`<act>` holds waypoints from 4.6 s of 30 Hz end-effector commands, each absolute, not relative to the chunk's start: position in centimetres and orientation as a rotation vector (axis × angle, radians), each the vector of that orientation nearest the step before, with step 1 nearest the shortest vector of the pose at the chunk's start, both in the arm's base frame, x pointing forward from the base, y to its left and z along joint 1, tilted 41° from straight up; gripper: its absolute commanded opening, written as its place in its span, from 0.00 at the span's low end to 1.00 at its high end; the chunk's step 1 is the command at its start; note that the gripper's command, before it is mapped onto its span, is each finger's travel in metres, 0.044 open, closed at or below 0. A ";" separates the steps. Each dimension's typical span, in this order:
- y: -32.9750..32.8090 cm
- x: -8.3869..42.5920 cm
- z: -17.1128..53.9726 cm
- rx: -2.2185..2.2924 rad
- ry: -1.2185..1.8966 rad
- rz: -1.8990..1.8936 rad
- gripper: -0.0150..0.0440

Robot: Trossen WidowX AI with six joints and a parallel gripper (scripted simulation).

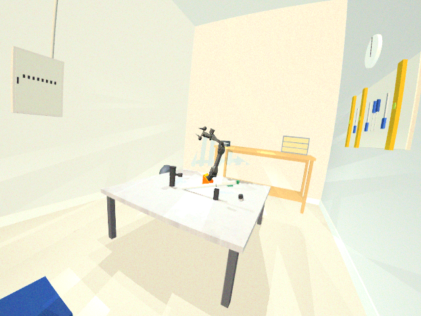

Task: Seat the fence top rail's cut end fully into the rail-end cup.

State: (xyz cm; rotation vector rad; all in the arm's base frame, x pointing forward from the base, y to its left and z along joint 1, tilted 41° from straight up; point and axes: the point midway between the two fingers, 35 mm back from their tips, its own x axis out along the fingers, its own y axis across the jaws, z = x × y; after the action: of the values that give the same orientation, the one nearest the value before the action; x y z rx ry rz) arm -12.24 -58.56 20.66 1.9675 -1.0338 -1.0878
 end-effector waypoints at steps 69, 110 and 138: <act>-16.3 33.0 9.0 -0.294 0.642 1.006 1.00; -17.7 29.5 -1.8 -1.018 0.043 1.255 1.00; -14.7 31.2 -4.1 -1.019 0.045 1.253 1.00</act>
State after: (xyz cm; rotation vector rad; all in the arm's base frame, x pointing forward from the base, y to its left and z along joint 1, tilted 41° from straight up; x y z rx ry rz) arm 31.05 -15.10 -3.92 2.9458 -0.1345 -3.6094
